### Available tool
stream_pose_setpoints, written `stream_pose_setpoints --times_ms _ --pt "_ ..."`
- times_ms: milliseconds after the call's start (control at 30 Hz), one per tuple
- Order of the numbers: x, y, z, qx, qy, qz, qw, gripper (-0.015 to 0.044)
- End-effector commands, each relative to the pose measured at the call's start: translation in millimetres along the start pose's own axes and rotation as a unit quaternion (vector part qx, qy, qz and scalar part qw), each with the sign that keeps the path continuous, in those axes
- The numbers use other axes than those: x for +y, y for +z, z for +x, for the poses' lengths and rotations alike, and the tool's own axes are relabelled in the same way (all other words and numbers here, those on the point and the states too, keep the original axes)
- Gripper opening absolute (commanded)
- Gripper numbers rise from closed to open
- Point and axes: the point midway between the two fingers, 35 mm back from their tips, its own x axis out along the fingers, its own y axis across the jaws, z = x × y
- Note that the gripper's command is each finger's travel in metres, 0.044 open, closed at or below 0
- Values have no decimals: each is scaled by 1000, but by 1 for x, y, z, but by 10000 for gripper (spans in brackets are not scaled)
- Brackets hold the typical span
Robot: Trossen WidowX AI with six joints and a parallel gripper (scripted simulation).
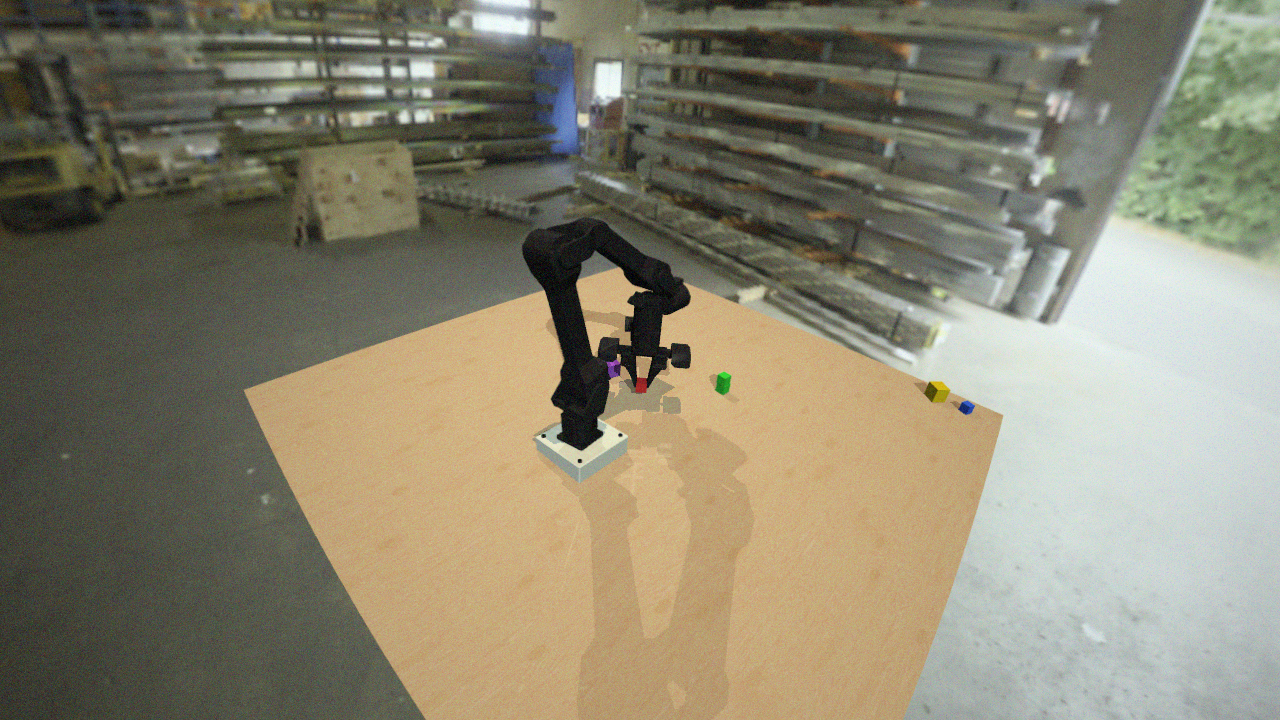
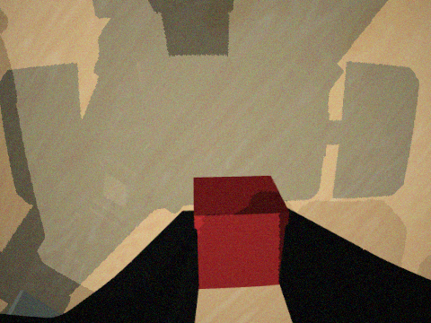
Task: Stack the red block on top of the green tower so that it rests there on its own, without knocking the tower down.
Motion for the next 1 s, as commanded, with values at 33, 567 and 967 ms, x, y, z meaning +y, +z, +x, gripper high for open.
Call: stream_pose_setpoints --times_ms 33,567,967 --pt "0 0 -23 -2 0 -2 1000 0" --pt "-1 0 -74 -2 -1 -1 1000 0" --pt "-31 21 -87 -3 -2 -2 1000 0"
